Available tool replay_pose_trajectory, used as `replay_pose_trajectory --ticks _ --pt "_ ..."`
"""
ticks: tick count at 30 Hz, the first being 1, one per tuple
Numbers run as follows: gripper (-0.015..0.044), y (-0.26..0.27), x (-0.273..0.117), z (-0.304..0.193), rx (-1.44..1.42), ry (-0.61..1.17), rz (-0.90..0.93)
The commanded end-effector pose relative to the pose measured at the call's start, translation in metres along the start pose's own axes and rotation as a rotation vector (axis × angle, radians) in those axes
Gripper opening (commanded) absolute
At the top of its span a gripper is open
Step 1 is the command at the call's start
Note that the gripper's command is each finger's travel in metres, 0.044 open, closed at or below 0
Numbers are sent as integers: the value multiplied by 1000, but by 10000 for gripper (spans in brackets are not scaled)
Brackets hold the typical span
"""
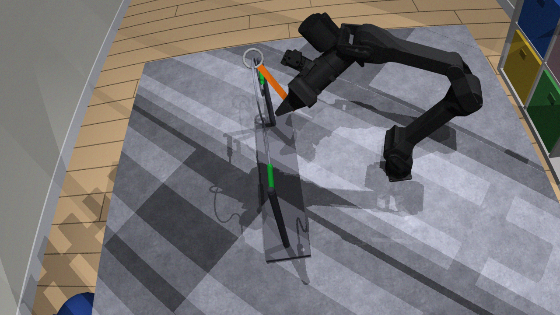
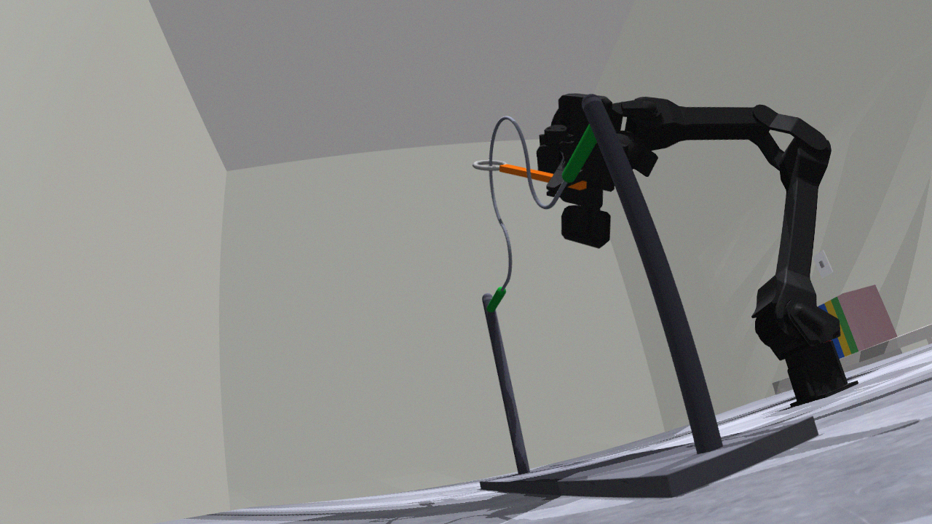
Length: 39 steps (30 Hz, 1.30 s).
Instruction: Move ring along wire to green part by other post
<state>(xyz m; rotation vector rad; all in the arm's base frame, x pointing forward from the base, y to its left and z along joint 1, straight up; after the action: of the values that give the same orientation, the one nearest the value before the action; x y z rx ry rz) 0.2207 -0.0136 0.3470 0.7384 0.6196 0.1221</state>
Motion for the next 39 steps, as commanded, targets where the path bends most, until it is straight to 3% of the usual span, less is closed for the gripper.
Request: replay_pose_trajectory --ticks 1,39 --pt "-150 1 0 0 -48 -9 -28" --pt "-150 -4 2 -2 -504 -101 -334"
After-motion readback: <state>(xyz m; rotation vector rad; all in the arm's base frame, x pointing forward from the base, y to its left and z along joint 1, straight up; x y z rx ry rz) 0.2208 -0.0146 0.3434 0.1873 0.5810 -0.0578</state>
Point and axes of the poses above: the point midway between the two fingers, 35 mm back from their tips, its own x axis out along the fingers, its own y axis across the jaws, z = x × y, the point moved 6 cm from there along -x, back along the fingers, and after that the axes turned 5 degrees about x, right-handed, at the moved point
